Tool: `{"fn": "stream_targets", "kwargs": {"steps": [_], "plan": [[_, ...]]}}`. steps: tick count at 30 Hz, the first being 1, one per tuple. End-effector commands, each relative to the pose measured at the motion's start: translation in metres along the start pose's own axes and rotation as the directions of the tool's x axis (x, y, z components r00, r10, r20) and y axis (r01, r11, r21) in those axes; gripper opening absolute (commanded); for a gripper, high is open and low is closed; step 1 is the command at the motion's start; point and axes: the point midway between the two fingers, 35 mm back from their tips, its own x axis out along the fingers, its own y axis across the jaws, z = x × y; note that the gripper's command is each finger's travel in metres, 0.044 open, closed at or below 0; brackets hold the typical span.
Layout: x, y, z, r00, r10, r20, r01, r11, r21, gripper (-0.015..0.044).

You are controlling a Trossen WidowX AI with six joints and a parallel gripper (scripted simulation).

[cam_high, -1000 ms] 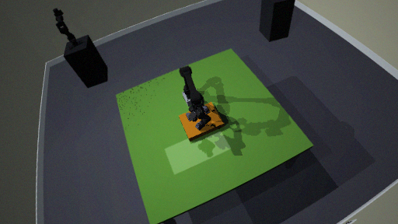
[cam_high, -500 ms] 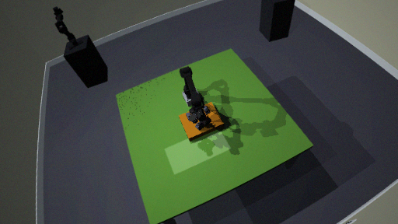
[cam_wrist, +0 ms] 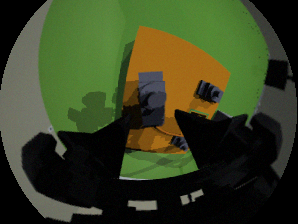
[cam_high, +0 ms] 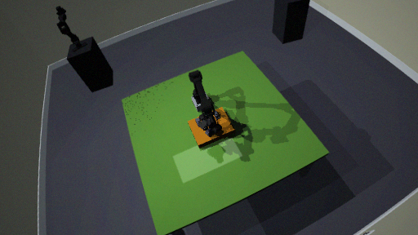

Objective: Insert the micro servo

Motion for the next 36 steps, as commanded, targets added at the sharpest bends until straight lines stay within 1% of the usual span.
{"fn": "stream_targets", "kwargs": {"steps": [1, 5, 10, 12, 13, 20, 36], "plan": [[0.002, 0.000, 0.001, 1.000, -0.005, 0.004, 0.005, 1.000, 0.005, 0.0204], [0.002, 0.000, 0.001, 1.000, -0.005, 0.004, 0.005, 1.000, 0.005, 0.0099], [0.002, 0.000, 0.001, 1.000, -0.005, 0.004, 0.005, 1.000, 0.005, 0.0065], [-0.001, 0.000, 0.001, 1.000, -0.005, 0.004, 0.005, 1.000, 0.005, 0.0013], [-0.003, 0.000, 0.001, 1.000, -0.005, 0.004, 0.005, 1.000, 0.005, 0.0000], [-0.027, -0.005, -0.002, 1.000, -0.005, 0.003, 0.005, 1.000, 0.005, 0.0000], [-0.028, -0.009, -0.003, 1.000, -0.005, 0.003, 0.005, 1.000, 0.005, 0.0000]]}}
